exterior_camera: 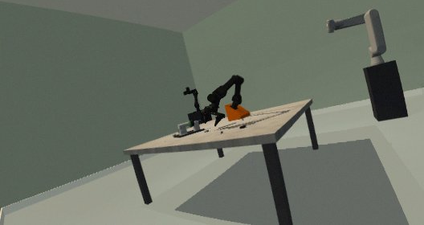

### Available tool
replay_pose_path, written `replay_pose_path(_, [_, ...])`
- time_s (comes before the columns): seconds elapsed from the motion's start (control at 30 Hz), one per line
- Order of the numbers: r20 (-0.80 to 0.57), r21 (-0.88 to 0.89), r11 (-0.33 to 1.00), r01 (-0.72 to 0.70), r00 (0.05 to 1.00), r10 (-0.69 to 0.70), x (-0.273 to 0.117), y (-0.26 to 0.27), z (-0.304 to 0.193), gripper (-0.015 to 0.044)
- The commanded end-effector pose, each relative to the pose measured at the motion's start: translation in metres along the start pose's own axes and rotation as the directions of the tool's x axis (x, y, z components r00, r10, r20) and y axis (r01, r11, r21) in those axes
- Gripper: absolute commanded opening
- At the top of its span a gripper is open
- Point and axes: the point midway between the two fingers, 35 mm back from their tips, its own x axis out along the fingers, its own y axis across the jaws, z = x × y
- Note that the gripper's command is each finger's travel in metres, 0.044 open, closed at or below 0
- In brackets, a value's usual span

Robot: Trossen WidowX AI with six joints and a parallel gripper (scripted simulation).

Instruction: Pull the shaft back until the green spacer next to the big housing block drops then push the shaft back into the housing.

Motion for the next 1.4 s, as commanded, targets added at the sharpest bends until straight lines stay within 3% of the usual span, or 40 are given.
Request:
replay_pose_path(0.0, [-0.12, 0.056, 0.998, 0.027, 0.993, -0.02, 0.004, -0.07, -0.016, 0.044])
replay_pose_path(0.23, [-0.276, 0.179, 0.984, 0.006, 0.96, 0.044, -0.005, -0.168, -0.057, 0.044])
replay_pose_path(0.53, [-0.343, 0.394, 0.906, -0.154, 0.89, 0.301, -0.023, -0.264, -0.137, 0.044])
replay_pose_path(1.37, [-0.339, 0.411, 0.895, -0.172, 0.883, 0.325, -0.024, -0.27, -0.143, 0.044])
